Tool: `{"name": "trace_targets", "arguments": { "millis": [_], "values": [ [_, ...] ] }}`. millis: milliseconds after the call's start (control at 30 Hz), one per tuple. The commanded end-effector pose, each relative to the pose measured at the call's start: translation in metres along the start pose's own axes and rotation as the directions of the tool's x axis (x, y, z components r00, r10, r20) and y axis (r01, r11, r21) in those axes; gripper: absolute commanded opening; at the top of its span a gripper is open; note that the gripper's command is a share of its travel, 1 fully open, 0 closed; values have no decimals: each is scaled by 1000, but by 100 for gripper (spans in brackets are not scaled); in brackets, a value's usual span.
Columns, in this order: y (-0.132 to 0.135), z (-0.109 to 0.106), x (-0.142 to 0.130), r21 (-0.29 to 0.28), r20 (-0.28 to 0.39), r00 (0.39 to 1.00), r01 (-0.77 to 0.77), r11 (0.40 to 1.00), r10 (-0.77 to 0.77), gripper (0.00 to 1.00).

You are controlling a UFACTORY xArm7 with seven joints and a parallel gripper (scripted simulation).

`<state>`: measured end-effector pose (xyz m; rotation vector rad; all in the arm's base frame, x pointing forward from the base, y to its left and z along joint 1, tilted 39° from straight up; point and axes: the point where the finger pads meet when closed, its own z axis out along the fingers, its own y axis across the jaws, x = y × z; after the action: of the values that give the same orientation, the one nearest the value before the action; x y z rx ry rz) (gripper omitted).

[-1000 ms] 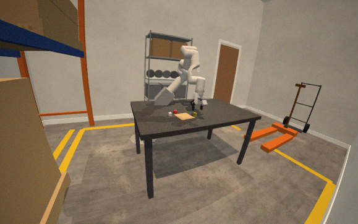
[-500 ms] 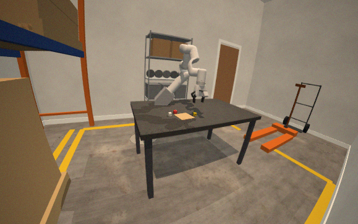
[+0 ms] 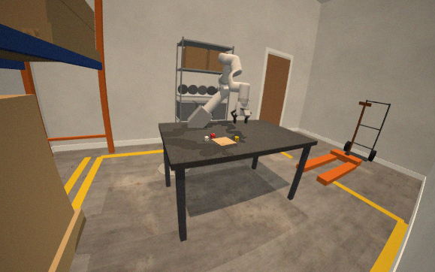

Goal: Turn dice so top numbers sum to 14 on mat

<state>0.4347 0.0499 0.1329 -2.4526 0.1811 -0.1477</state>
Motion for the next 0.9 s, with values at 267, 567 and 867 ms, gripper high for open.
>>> {"name": "trace_targets", "arguments": {
  "millis": [267,567,867],
  "values": [
    [3,2,-21,-3,-10,969,-249,969,249,100],
    [3,2,-21,-3,-10,969,-249,969,249,100],
    [3,2,-21,-3,-10,969,-249,969,249,100]
  ]
}}
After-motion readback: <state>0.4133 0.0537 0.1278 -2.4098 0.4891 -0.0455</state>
